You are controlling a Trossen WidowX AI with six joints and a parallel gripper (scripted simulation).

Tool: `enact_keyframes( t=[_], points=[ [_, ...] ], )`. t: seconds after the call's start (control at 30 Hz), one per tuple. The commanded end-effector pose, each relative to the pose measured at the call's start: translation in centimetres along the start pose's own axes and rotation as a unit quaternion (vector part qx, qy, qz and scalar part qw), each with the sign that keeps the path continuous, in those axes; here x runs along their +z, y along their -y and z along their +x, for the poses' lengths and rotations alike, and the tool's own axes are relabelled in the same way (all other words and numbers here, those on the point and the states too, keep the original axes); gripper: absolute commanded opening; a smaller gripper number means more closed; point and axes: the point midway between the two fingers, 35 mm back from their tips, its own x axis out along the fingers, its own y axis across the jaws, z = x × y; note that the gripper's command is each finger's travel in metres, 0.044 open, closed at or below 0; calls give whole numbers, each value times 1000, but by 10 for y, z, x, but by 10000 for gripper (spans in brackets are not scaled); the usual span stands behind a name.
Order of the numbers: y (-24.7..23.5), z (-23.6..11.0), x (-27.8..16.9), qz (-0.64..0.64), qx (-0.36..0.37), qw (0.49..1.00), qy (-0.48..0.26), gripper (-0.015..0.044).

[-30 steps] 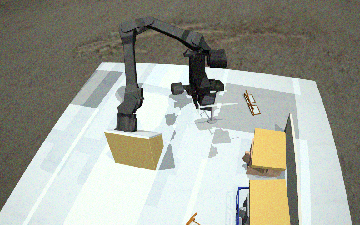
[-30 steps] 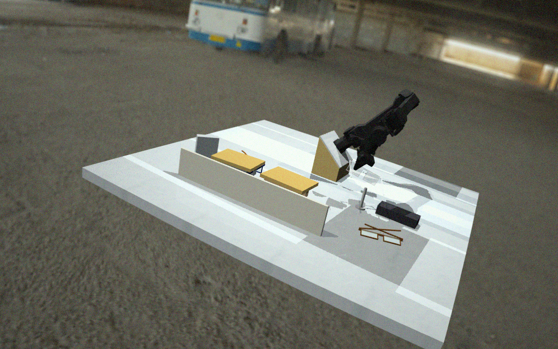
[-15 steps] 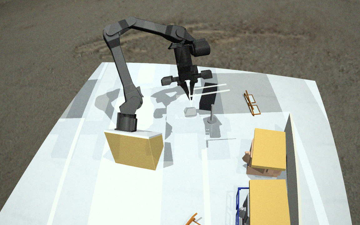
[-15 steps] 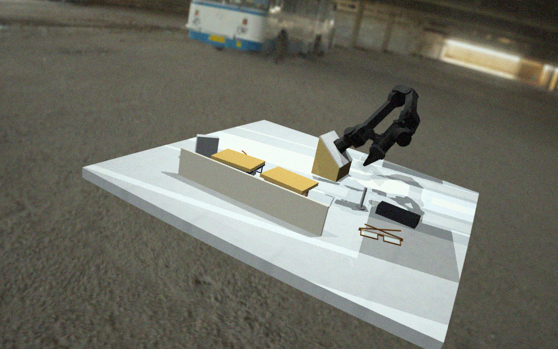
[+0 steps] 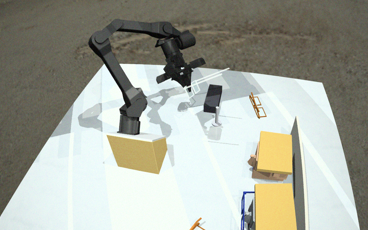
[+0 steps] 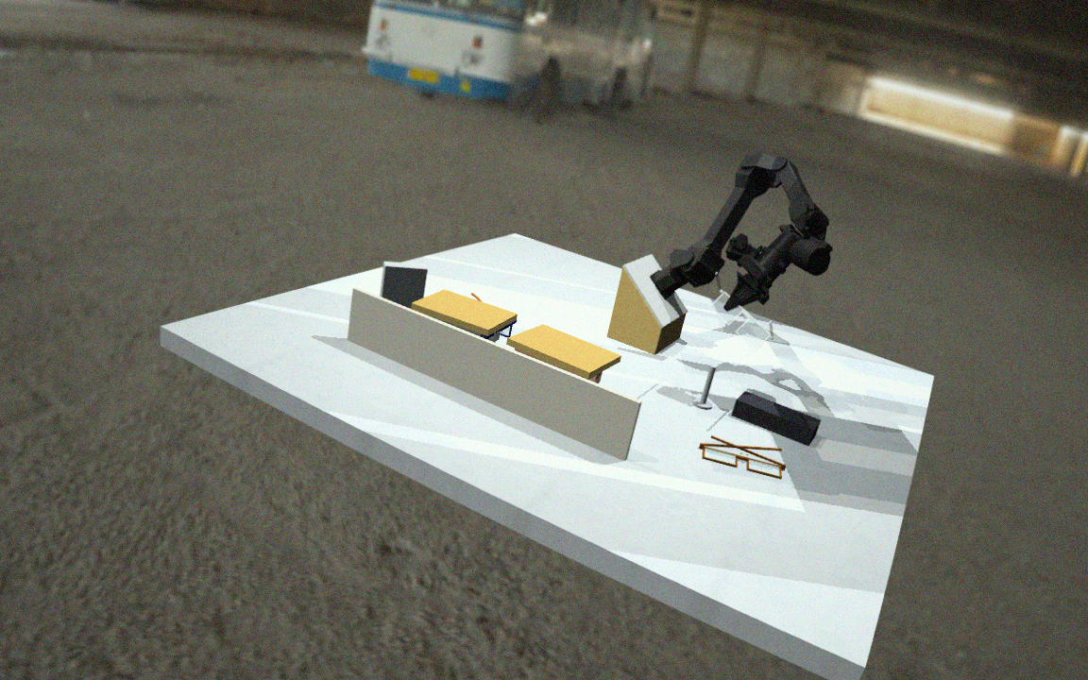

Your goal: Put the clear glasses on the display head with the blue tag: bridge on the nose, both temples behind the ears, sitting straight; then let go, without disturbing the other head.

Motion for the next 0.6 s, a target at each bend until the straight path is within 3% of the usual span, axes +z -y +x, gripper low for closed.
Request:
enact_keyframes(
  t=[0.0,0.4,0.57],
  points=[
    [3,-9,3,40,28,999,-9,0],
    [4,-42,11,184,100,974,-86,0],
    [4,-41,8,171,94,977,-83,0]
  ],
)
